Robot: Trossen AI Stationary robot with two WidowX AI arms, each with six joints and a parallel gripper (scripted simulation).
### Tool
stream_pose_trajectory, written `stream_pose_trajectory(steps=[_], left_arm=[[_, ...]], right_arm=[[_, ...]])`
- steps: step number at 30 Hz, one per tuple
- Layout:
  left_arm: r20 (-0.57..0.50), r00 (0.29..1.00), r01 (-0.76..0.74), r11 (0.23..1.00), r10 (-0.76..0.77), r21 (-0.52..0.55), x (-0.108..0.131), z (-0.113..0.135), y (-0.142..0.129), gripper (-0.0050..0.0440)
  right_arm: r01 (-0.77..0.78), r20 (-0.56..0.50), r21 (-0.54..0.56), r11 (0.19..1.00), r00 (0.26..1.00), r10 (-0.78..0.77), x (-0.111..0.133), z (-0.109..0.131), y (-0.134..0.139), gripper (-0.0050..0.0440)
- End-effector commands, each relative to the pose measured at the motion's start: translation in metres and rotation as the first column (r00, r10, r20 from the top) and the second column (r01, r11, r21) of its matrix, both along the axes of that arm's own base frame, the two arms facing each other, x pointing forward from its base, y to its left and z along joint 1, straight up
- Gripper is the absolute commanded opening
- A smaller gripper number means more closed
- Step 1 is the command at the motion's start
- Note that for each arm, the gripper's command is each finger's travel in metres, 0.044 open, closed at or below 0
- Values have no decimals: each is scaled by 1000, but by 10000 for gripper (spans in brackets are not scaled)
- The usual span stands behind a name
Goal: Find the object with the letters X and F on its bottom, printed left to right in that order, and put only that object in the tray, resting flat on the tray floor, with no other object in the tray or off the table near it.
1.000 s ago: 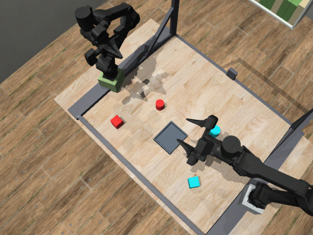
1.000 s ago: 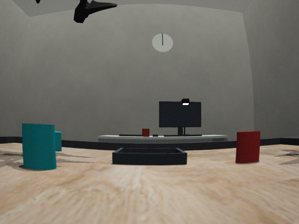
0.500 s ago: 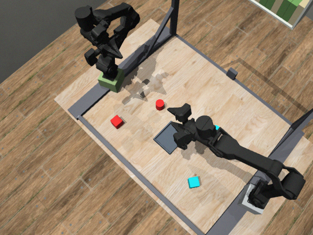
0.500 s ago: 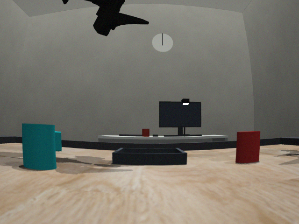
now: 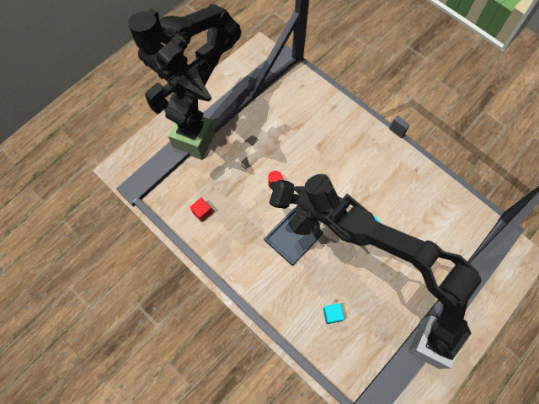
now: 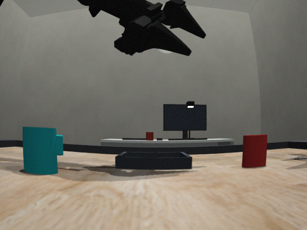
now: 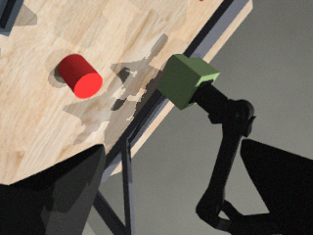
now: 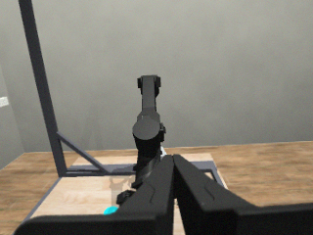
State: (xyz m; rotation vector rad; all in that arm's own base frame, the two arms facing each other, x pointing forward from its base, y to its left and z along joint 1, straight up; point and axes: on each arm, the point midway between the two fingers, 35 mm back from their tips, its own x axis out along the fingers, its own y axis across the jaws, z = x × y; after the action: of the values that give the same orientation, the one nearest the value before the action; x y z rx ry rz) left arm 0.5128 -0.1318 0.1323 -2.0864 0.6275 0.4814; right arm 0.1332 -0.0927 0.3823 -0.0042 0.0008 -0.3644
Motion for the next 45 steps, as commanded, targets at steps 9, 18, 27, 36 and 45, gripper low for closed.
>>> stream_pose_trajectory(steps=[9, 18, 27, 36, 45], left_arm=[[-353, 913, -340, 862, 206, -376, 31, -74, -48, 400], [-477, 841, -478, 765, 256, -432, 34, -103, -58, 400], [-471, 844, -476, 764, 256, -436, 32, -98, -57, 400], [-476, 841, -479, 765, 258, -431, 37, -106, -59, 400], [-474, 841, -479, 766, 261, -429, 57, -126, -70, 400]], right_arm=[[-1, 1, -1, 1000, 1000, 1, 0, 1, 0, -50], [-1, 1, -1, 1000, 1000, 1, 0, 1, 0, -50], [-1, 1, -1, 1000, 1000, 1, 0, 1, 0, -50], [-1, 1, -1, 1000, 1000, 1, 0, 1, 0, -50], [-1, 1, -1, 1000, 1000, 1, 0, 1, 0, -50]])
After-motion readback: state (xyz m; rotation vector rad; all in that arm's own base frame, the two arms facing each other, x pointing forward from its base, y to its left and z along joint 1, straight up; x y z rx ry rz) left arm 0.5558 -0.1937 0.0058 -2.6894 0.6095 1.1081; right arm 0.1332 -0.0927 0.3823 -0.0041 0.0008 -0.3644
